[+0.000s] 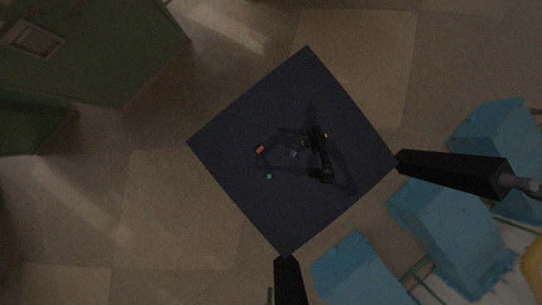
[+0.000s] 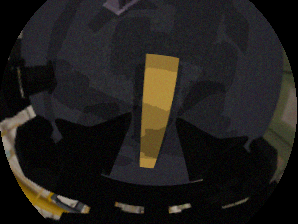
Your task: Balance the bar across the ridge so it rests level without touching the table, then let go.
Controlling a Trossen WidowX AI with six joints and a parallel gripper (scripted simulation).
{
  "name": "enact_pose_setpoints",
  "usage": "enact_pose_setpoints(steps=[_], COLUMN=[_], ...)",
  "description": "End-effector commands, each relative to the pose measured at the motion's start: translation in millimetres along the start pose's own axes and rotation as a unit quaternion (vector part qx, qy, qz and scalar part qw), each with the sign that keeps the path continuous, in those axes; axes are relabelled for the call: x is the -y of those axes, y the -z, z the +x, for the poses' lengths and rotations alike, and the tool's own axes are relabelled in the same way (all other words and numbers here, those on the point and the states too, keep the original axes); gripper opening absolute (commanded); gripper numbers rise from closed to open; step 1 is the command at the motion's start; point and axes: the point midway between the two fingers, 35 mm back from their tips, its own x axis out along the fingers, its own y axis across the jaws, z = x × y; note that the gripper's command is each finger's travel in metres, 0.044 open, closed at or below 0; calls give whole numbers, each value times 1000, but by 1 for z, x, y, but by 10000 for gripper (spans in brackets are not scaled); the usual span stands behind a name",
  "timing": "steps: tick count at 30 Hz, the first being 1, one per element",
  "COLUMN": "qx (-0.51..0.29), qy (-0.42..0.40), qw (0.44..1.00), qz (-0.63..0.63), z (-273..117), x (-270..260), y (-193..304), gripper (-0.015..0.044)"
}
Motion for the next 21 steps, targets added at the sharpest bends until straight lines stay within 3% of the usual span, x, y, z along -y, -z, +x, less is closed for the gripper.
enact_pose_setpoints(steps=[1, 6, 14, 18, 21], qx=[0, 0, 0, 0, 0], qy=[0, 0, 0, 0, 0], qw=[1000, 1000, 1000, 1000, 1000], qz=[0, 0, 0, 0, 0], z=[0, 0, 0, -6, -13], x=[0, 0, 0, 1, 3], y=[0, 0, 0, 0, 1], gripper=[289, 157, 104, 0, 0])
